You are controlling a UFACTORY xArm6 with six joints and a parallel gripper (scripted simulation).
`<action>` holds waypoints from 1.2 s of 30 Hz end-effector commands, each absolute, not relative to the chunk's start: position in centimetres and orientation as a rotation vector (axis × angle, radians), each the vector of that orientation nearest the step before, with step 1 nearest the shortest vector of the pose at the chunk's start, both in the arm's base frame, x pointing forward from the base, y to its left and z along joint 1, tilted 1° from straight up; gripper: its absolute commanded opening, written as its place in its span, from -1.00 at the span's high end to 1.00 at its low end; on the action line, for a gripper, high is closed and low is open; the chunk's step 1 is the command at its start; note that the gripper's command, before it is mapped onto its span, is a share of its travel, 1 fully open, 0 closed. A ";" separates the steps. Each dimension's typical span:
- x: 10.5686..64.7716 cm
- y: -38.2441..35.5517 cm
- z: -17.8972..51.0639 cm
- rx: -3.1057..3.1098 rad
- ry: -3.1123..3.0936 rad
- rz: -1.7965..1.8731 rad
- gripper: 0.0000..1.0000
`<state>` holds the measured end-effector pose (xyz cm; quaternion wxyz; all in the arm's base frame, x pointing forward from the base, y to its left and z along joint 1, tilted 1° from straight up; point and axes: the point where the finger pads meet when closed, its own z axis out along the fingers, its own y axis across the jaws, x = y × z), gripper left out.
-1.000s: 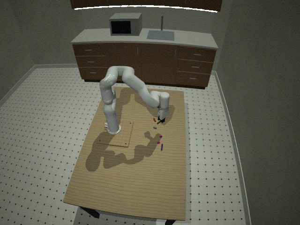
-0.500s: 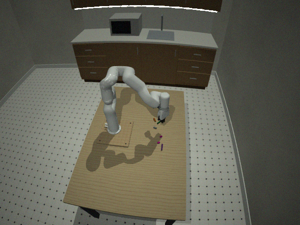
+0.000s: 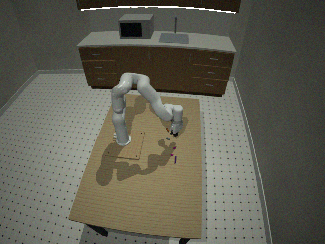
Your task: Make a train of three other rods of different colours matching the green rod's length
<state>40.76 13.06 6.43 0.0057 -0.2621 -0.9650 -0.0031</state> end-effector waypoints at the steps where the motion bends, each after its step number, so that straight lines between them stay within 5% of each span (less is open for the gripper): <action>1: 41.0 13.2 4.4 -0.822 -3.025 -0.014 0.92; 36: 41.0 13.2 2.5 -0.822 -3.025 -0.014 0.92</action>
